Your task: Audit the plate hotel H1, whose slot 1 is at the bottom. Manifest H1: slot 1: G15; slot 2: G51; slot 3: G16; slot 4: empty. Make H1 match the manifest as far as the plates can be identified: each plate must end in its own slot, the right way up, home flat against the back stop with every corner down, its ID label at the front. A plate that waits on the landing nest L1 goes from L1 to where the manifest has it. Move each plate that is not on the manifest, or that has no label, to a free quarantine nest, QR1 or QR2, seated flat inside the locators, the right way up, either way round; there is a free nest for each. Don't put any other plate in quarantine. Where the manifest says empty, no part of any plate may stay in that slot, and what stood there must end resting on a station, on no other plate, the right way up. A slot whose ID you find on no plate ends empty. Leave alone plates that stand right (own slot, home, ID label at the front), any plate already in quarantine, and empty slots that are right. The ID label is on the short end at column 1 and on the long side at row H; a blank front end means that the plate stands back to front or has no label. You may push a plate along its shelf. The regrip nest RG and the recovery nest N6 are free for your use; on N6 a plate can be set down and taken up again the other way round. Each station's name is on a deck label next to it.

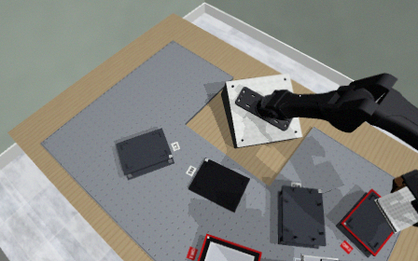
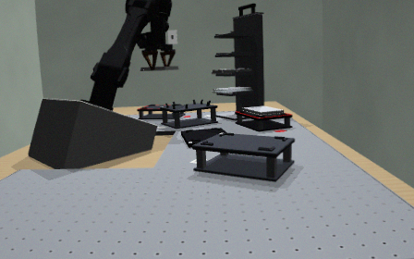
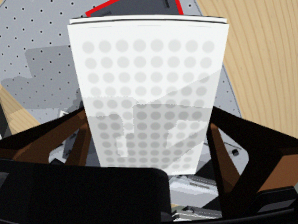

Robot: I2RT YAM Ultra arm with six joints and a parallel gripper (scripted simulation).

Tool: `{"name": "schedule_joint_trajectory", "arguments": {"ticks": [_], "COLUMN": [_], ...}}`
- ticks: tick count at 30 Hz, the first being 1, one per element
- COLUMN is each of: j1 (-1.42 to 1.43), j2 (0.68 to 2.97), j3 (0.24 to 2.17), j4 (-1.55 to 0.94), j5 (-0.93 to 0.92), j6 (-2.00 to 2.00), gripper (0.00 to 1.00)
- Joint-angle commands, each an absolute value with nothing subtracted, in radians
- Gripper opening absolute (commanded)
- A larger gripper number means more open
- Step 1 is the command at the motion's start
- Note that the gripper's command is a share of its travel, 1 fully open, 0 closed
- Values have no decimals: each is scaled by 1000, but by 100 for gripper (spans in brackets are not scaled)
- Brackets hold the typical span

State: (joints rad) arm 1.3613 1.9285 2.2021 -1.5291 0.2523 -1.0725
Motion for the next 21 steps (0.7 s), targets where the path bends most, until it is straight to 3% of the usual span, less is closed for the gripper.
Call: {"name": "schedule_joint_trajectory", "arguments": {"ticks": [1, 21], "j1": [1363, 1335], "j2": [1921, 1919], "j3": [2193, 2014], "j4": [-1516, -1332], "j5": [252, 245], "j6": [-1298, -1460], "gripper": [86, 86]}}
